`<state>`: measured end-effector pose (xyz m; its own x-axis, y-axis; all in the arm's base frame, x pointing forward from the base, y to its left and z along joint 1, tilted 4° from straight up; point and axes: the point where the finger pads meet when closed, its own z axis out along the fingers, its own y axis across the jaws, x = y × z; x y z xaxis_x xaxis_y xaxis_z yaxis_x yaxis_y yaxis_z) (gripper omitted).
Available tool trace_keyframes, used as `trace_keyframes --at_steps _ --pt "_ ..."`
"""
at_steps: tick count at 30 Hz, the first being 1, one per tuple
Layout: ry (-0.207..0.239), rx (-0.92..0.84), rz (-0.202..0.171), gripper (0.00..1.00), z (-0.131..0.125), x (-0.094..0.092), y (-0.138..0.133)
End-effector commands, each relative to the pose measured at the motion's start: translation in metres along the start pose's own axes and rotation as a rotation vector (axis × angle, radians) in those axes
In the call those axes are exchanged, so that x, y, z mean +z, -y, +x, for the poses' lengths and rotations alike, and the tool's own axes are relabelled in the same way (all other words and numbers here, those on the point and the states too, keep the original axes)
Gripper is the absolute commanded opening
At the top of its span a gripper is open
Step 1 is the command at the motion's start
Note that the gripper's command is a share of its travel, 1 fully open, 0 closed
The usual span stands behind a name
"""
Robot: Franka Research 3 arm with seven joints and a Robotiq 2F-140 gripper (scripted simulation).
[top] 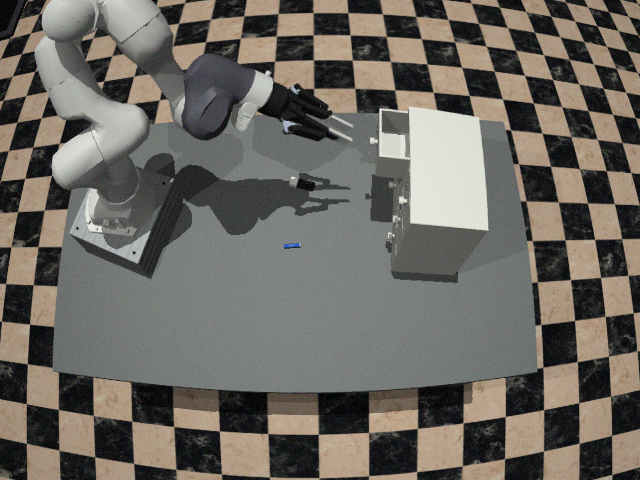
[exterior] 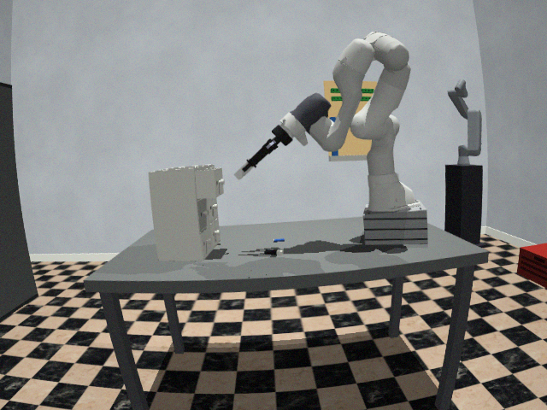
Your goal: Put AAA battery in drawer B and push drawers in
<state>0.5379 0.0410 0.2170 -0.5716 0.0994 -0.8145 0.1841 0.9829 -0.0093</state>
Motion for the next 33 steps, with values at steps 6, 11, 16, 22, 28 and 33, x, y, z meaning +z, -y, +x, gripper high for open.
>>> trace_keyframes --at_steps 6,11,16,22,28,33 --pt "-0.011 -0.001 0.011 0.2 -0.006 -0.028 0.003" --pt "-0.011 -0.001 0.011 0.2 -0.013 -0.048 0.002" --pt "-0.011 -0.001 0.011 0.2 -0.017 -0.058 0.002" --pt "-0.011 -0.001 0.011 0.2 -0.022 -0.072 0.002" --pt "-0.011 -0.001 0.011 0.2 -0.022 -0.075 0.002" --pt "-0.012 -0.001 0.011 0.2 -0.022 -0.075 0.002"
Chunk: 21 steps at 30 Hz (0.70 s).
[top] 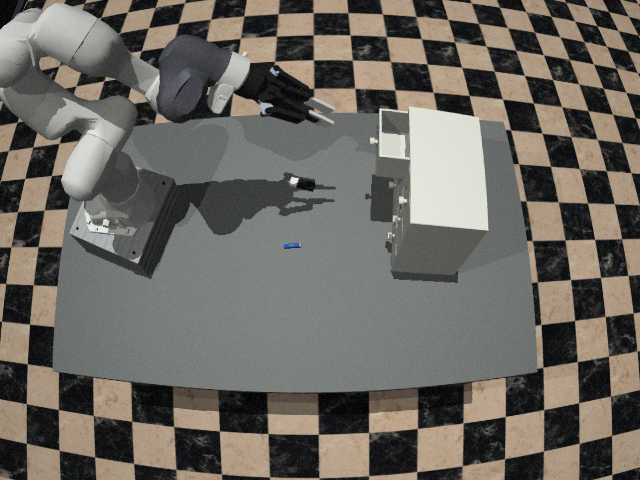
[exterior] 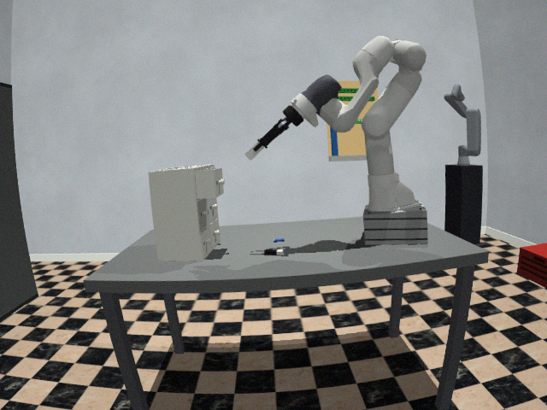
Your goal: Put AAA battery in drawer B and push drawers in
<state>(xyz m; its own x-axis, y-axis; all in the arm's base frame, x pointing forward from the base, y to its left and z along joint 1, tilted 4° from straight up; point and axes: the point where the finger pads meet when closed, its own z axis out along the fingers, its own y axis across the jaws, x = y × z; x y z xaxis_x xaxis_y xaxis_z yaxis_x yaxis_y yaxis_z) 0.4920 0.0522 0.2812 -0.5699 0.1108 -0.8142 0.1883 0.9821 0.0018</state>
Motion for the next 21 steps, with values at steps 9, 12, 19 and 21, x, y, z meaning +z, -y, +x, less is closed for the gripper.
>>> trace_keyframes --at_steps 9,12,19,21 --pt "-0.042 -0.012 0.014 0.2 0.002 -0.005 0.004" --pt "-0.07 -0.012 0.014 0.2 0.001 -0.009 0.004" --pt "-0.142 -0.011 0.015 0.2 0.0 -0.021 0.004" --pt "-0.185 -0.011 0.015 0.2 0.0 -0.028 0.004"
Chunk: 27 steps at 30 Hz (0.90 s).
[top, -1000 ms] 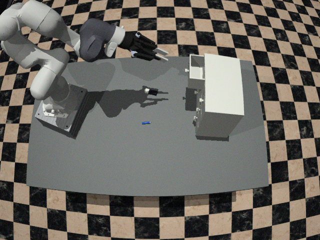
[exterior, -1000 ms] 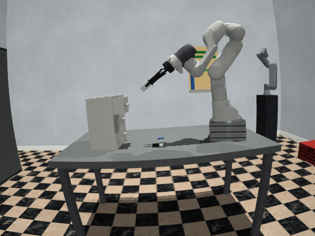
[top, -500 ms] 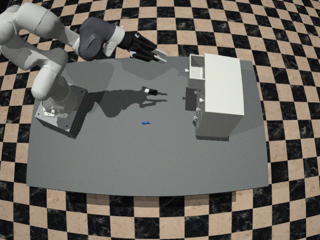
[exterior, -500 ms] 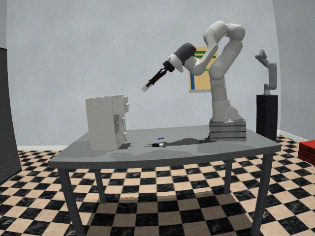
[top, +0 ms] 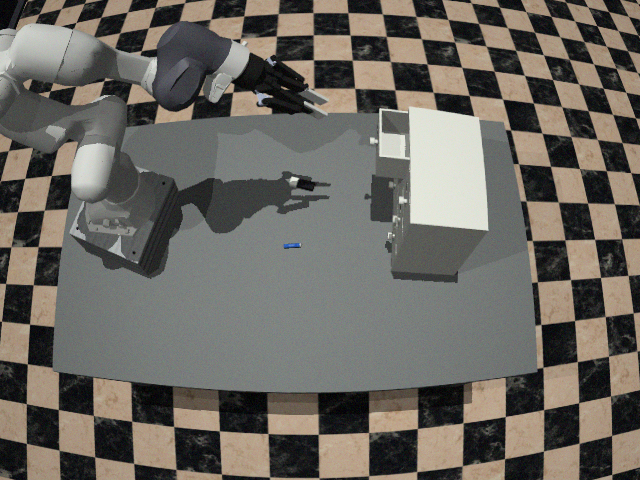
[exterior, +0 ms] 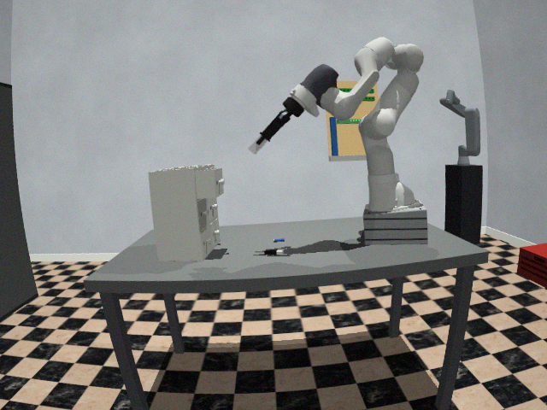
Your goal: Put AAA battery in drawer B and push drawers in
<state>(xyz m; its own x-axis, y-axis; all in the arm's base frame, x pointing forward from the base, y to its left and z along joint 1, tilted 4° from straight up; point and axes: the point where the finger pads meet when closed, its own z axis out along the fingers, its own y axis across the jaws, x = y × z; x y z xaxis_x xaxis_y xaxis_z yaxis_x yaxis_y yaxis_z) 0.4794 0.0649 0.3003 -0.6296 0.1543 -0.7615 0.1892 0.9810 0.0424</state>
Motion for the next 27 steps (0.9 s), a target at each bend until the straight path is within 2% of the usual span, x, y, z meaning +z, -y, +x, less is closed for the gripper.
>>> trace_keyframes --at_steps 1,8,9,11,13,19,23,25,27 --pt "-0.125 -0.04 0.043 0.2 0.007 -0.009 0.014" --pt "-0.352 -0.032 0.045 0.2 0.007 -0.047 0.012" --pt "-0.371 -0.025 0.041 0.2 0.007 -0.053 0.012" --pt "-0.371 -0.025 0.041 0.2 0.007 -0.053 0.012" --pt "-0.446 -0.022 0.042 0.2 0.007 -0.066 0.012" --pt "-0.604 -0.007 0.04 0.2 0.007 -0.096 0.01" --pt "-0.716 -0.023 0.052 0.2 0.007 -0.106 0.01" --pt "-0.754 -0.026 0.054 0.2 0.007 -0.111 0.01" --pt "-0.766 -0.025 0.055 0.2 0.007 -0.113 0.01"
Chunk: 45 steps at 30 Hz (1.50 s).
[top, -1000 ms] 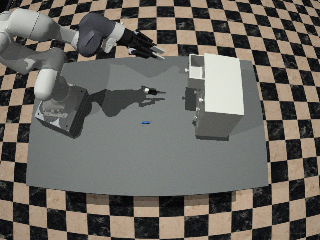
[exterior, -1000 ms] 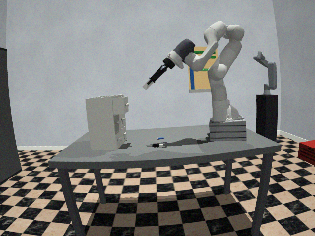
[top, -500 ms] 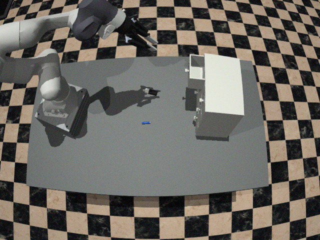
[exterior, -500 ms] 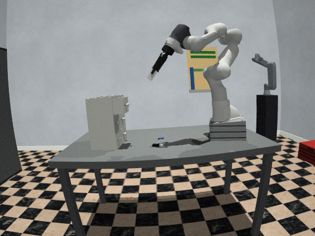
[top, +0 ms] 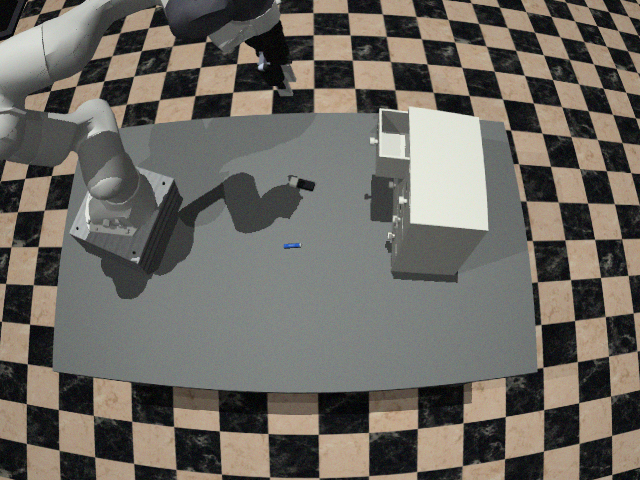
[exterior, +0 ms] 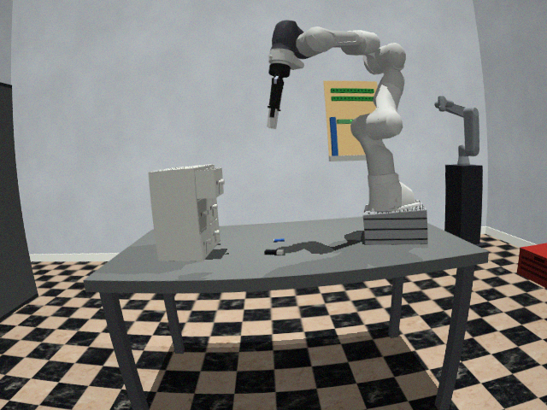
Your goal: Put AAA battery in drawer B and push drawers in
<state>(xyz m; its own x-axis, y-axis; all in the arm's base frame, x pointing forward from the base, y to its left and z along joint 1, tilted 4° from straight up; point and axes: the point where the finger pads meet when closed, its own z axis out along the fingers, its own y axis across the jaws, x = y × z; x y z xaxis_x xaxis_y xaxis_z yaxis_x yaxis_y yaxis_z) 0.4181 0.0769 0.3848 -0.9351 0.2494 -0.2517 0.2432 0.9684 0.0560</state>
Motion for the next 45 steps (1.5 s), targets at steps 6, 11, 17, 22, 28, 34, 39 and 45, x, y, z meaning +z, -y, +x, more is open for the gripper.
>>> trace_keyframes --at_steps 6,11,17,22,28,34,39,45 --pt "-0.185 -0.064 0.063 0.2 0.033 0.004 0.015" --pt "-0.187 -0.064 0.063 0.2 0.034 0.004 0.015" --pt "-0.187 -0.064 0.063 0.2 0.034 0.004 0.015" --pt "-0.187 -0.064 0.063 0.2 0.034 0.004 0.015" --pt "-0.187 -0.064 0.063 0.2 0.034 0.004 0.015" --pt "-0.181 -0.061 0.063 0.2 0.033 0.011 0.019" --pt "-0.182 -0.081 0.061 0.2 0.033 0.055 0.043" --pt "-0.185 -0.115 0.058 0.2 0.035 0.129 0.083"
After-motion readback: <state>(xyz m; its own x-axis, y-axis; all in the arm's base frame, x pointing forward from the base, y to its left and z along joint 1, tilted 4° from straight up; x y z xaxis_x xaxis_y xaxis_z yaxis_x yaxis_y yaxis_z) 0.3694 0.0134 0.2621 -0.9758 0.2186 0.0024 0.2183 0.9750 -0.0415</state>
